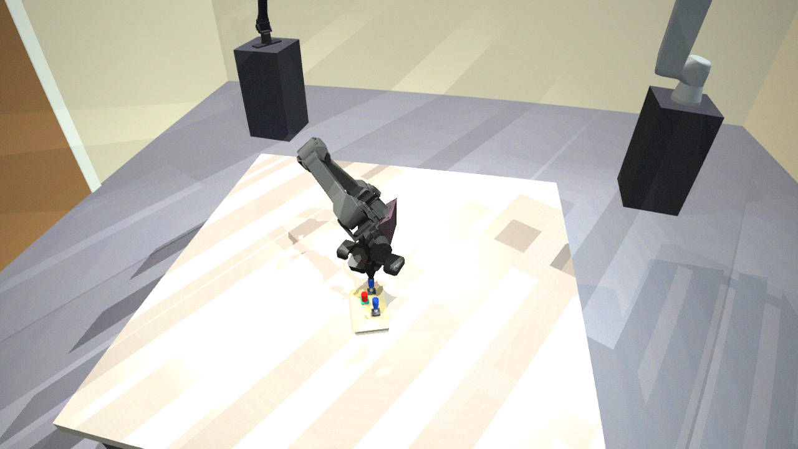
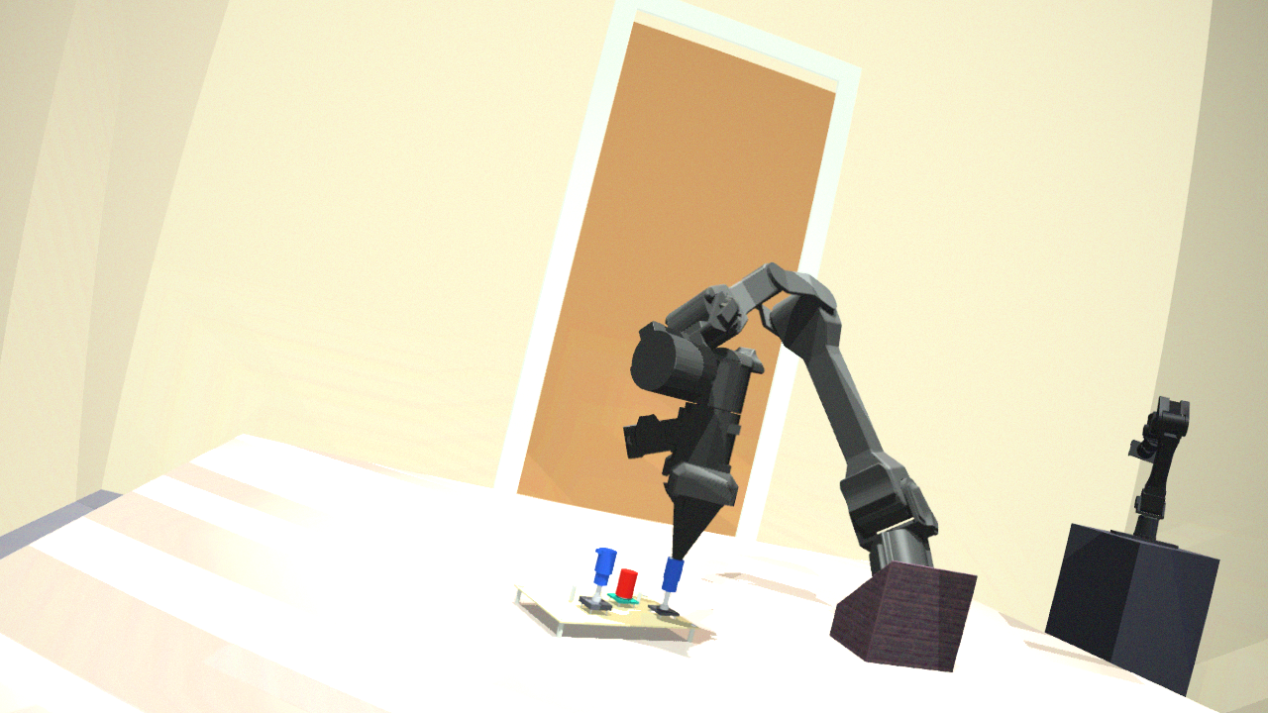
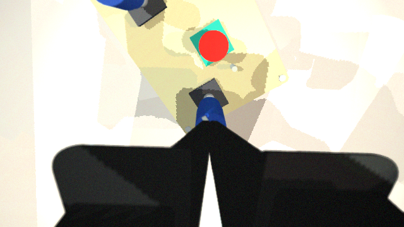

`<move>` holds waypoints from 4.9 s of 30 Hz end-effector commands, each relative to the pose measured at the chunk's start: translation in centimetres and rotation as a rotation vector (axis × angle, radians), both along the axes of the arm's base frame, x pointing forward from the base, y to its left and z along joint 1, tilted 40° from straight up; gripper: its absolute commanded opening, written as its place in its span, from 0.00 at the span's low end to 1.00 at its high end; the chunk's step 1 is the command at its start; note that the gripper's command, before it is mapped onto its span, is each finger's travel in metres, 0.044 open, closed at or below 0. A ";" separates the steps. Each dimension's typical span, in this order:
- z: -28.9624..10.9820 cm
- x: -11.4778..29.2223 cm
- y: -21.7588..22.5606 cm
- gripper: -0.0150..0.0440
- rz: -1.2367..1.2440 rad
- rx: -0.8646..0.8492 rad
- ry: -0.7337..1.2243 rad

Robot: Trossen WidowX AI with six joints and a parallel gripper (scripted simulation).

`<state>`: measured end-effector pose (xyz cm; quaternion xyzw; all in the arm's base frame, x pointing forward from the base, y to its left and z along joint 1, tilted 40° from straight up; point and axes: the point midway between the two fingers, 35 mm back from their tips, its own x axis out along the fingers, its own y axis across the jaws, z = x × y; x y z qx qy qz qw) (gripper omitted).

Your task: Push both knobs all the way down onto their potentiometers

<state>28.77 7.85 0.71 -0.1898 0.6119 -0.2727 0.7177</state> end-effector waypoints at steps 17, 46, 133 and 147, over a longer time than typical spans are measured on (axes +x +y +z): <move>-0.9 0.2 -0.9 0.25 -0.006 -0.009 -0.002; -1.2 0.3 -1.1 0.25 -0.006 -0.010 -0.002; -1.1 0.3 -1.0 0.25 -0.006 -0.009 -0.002; -0.1 0.0 -0.3 0.34 -0.003 -0.016 0.004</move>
